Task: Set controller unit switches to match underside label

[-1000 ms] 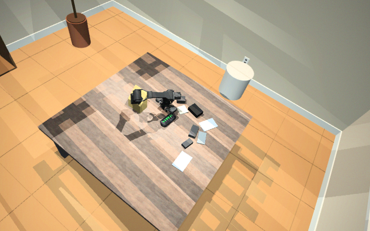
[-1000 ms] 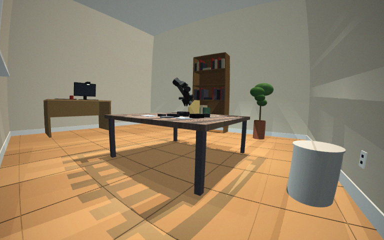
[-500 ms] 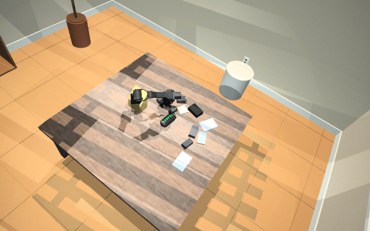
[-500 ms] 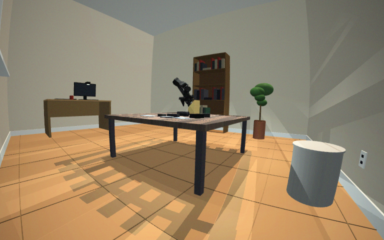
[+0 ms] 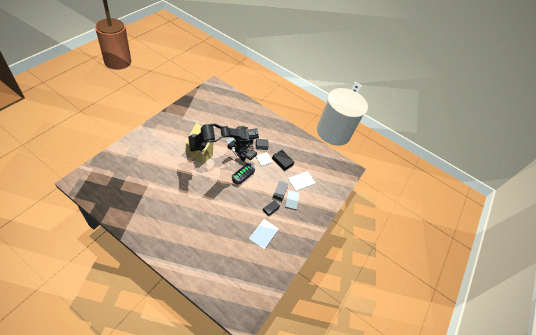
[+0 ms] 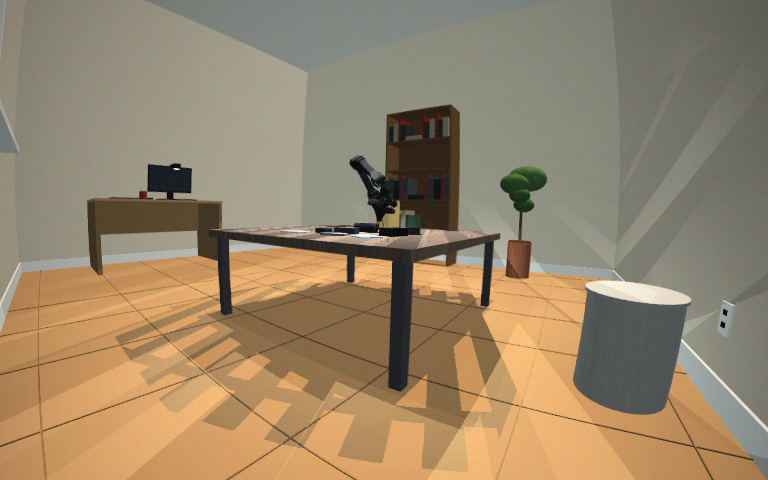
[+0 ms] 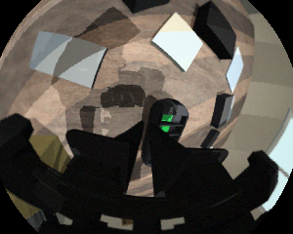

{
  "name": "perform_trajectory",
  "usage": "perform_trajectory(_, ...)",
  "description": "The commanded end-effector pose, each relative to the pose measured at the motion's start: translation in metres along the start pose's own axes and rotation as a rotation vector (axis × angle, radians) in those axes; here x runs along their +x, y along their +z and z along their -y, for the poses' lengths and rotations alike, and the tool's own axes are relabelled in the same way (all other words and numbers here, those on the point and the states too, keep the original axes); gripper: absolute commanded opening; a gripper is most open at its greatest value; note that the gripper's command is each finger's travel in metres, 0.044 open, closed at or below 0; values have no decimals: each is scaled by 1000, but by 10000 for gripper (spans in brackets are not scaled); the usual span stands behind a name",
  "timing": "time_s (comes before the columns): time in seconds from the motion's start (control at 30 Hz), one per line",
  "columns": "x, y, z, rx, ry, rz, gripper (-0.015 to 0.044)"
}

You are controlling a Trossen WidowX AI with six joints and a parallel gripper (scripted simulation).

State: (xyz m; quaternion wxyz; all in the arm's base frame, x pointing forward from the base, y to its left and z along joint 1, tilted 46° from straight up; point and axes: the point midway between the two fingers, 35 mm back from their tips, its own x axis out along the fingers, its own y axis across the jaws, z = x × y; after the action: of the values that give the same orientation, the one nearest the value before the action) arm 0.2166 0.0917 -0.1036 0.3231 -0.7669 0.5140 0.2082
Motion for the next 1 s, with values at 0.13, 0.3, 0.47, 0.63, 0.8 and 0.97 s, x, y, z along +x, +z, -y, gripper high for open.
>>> perform_trajectory(0.13,1,0,-2,-5,-19,-2,0)
perform_trajectory(0.3,2,0,-2,-5,-19,-2,0)
perform_trajectory(0.47,10,1,-3,-5,-19,-1,0)
perform_trajectory(0.63,18,2,-5,-5,-19,-1,0)
perform_trajectory(0.8,26,2,-7,-6,-19,-1,0)
perform_trajectory(0.97,34,2,-9,-6,-19,-2,0)
